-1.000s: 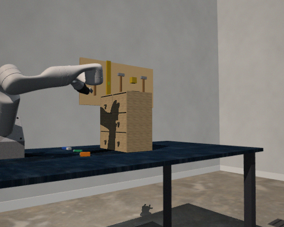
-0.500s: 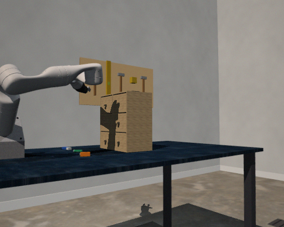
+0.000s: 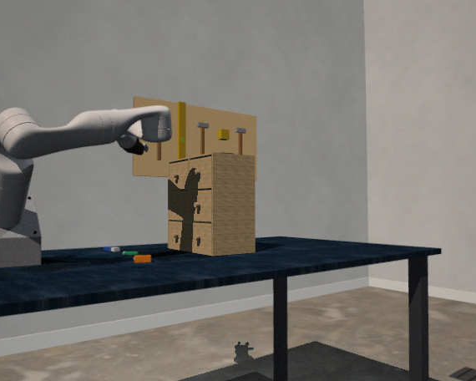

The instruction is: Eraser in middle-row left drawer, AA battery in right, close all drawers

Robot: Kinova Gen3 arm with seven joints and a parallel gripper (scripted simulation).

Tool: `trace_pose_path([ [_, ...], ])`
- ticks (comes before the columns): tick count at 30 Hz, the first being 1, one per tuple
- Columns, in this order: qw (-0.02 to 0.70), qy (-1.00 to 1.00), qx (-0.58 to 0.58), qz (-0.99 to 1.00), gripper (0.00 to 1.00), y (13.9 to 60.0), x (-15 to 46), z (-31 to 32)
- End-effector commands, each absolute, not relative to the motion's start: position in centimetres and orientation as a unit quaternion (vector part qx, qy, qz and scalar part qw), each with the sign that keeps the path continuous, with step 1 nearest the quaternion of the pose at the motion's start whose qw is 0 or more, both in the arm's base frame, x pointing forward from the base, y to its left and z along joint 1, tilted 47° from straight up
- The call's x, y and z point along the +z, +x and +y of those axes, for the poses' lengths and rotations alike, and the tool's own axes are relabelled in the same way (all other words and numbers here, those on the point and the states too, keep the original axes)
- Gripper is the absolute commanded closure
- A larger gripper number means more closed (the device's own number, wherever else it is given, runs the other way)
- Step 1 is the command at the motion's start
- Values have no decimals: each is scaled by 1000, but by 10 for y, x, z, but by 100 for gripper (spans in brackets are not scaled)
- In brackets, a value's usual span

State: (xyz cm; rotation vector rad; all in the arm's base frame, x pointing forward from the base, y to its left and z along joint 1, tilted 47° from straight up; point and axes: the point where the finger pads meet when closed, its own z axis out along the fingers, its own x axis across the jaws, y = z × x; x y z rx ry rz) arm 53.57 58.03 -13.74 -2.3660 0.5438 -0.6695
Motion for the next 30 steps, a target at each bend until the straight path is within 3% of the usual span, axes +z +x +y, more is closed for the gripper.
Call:
trace_pose_path([
  [1,310,-897,-247,194,0,529,-137,587],
  [30,313,-915,-214,135,0,496,-144,611],
])
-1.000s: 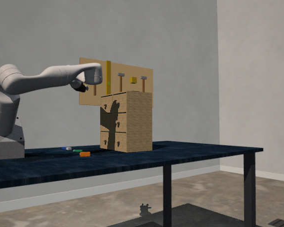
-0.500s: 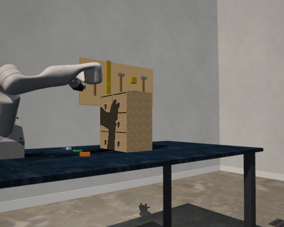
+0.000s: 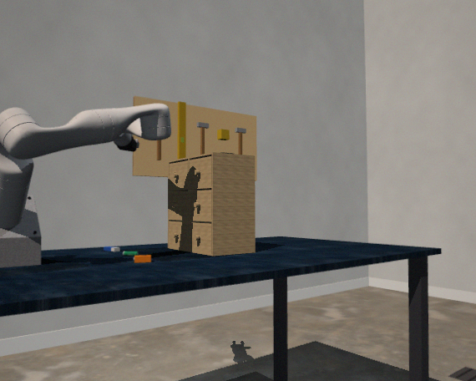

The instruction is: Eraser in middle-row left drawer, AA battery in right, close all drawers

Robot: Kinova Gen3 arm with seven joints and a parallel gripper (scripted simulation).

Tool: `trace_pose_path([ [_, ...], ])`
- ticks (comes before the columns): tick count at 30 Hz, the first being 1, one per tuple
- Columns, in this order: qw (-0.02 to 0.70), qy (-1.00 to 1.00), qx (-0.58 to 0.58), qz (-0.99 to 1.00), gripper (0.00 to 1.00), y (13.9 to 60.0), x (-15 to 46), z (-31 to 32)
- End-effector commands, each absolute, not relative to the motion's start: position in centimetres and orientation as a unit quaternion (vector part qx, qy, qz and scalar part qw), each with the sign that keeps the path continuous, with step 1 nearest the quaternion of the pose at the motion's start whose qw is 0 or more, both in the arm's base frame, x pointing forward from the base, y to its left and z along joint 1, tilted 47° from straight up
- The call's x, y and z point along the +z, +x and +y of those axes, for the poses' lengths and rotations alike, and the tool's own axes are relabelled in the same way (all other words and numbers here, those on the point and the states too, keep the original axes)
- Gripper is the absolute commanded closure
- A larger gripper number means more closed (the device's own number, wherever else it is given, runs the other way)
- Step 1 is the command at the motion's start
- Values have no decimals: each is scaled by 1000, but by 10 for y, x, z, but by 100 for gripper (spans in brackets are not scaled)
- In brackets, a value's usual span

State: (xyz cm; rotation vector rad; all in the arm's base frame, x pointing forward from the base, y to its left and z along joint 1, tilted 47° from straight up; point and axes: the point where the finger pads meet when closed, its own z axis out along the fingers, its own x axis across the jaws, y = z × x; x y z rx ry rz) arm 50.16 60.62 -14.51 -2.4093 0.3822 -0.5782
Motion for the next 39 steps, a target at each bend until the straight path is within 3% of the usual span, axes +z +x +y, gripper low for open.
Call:
trace_pose_path([
  [1,313,-915,-214,135,0,496,-144,611],
  [39,302,-936,-169,60,0,450,-156,629],
])
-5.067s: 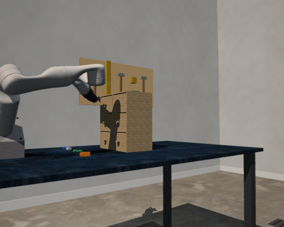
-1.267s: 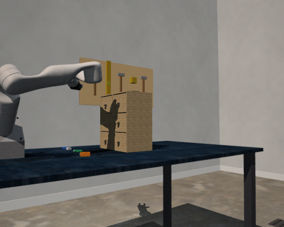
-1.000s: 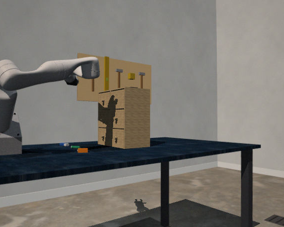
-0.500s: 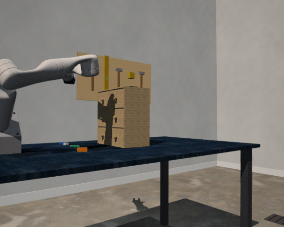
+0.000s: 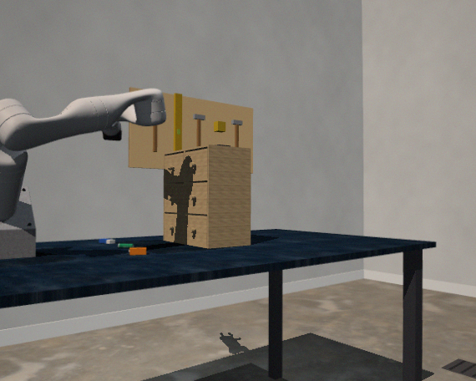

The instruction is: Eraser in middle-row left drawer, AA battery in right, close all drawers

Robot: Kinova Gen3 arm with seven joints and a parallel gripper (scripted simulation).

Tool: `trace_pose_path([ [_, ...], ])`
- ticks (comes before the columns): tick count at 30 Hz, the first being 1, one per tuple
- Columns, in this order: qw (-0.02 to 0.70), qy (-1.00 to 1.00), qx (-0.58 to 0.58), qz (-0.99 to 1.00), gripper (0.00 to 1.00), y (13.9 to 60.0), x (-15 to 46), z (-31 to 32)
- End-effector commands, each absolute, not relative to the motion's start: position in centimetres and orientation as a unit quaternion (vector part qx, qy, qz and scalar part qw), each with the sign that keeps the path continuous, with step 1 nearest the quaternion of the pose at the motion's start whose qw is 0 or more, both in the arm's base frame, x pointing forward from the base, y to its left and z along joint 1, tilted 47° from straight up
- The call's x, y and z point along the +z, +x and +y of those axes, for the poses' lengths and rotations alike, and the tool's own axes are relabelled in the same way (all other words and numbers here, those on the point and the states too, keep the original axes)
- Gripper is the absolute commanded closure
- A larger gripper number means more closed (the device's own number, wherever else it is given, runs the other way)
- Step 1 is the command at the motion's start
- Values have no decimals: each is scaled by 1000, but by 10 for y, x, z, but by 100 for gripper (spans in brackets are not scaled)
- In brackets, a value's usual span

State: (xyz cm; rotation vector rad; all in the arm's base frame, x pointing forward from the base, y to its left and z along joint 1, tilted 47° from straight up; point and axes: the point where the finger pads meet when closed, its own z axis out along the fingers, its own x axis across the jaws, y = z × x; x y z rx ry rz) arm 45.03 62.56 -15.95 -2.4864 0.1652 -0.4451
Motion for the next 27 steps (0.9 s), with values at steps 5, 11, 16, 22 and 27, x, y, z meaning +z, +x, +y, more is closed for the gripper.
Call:
trace_pose_path([
  [5,299,-940,-161,47,0,442,-158,630],
  [11,299,-940,-161,47,0,442,-158,630],
  [16,294,-943,-153,34,0,434,-160,631],
  [22,289,-946,-145,22,0,426,-162,632],
  [27,289,-946,-145,22,0,426,-162,632],
])
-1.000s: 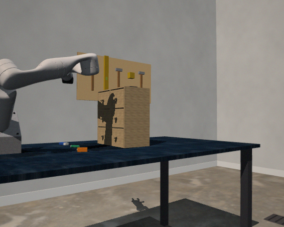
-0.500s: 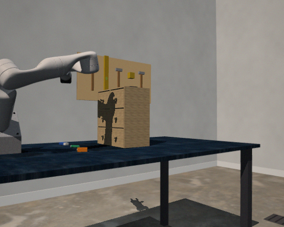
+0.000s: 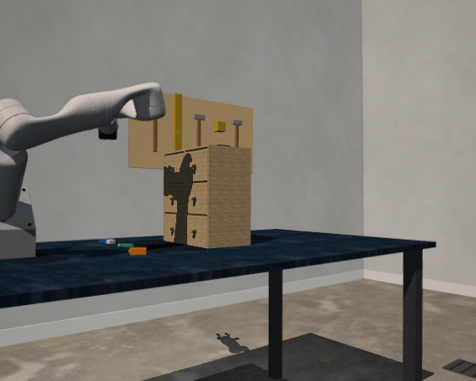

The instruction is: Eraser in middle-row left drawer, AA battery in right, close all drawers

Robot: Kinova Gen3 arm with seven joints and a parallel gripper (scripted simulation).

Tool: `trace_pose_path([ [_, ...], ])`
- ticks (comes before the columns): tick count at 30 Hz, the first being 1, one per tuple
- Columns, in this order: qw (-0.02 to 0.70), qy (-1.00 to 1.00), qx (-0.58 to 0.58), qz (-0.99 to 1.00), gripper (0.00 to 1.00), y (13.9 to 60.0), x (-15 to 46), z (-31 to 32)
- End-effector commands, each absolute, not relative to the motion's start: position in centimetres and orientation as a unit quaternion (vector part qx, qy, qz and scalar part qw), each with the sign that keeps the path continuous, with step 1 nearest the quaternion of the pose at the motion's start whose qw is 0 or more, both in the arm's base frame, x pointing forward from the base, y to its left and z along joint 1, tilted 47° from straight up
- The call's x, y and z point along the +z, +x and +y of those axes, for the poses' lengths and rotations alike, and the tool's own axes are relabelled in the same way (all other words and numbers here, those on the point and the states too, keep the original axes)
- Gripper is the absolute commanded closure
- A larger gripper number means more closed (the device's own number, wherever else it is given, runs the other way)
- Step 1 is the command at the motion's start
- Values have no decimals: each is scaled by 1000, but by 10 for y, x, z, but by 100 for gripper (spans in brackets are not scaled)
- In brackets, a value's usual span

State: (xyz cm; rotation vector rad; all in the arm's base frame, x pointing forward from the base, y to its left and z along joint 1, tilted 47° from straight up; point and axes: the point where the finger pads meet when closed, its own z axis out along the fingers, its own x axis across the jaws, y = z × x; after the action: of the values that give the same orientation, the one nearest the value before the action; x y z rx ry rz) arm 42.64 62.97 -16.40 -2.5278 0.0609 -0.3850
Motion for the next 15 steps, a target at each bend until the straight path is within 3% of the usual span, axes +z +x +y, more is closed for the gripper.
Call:
trace_pose_path([
  [1,289,-946,-145,22,0,426,-162,632],
  [15,277,-952,-129,-3,0,411,-166,631],
])
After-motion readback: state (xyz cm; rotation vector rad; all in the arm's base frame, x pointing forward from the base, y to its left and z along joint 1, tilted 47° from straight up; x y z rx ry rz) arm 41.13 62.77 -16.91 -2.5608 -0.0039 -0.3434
